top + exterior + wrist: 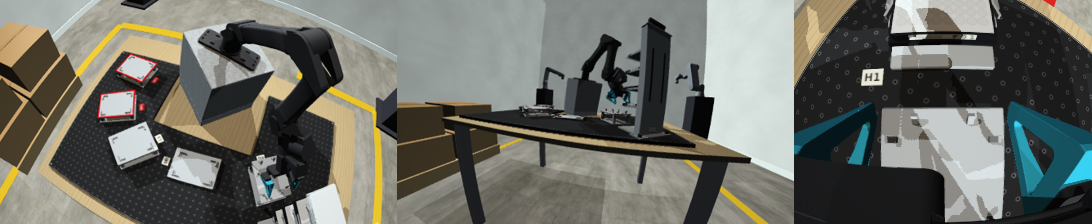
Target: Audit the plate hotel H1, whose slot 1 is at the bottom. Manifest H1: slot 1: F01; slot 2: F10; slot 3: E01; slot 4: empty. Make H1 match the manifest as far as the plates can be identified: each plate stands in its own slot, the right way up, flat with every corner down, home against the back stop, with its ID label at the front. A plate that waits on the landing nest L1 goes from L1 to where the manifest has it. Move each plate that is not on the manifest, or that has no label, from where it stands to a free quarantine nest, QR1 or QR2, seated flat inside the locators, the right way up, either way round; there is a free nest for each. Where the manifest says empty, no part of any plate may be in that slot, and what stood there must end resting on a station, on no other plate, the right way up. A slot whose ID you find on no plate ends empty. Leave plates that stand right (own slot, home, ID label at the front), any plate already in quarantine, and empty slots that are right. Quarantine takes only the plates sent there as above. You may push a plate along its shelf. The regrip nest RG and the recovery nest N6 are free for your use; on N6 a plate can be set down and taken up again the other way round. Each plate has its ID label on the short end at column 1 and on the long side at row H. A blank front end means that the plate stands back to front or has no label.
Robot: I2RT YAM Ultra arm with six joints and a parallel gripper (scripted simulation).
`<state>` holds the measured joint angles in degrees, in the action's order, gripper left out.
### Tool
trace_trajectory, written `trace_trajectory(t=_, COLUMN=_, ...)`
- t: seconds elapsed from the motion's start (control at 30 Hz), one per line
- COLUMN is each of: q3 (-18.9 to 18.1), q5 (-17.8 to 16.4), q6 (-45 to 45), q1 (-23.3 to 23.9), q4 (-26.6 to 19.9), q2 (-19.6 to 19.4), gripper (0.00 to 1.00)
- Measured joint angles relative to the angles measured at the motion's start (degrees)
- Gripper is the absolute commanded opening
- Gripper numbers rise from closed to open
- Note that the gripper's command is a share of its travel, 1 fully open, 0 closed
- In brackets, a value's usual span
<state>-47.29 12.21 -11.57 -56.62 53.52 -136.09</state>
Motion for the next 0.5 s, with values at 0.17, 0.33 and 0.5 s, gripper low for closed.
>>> trace_trajectory(t=0.17, q3=0.9, q5=0.1, q6=0.0, q1=0.0, q4=0.7, q2=0.0, gripper=1.0)
trace_trajectory(t=0.33, q3=2.1, q5=0.2, q6=-0.1, q1=-0.3, q4=1.4, q2=0.1, gripper=1.0)
trace_trajectory(t=0.5, q3=3.9, q5=0.5, q6=-0.3, q1=-0.7, q4=2.7, q2=0.1, gripper=1.0)
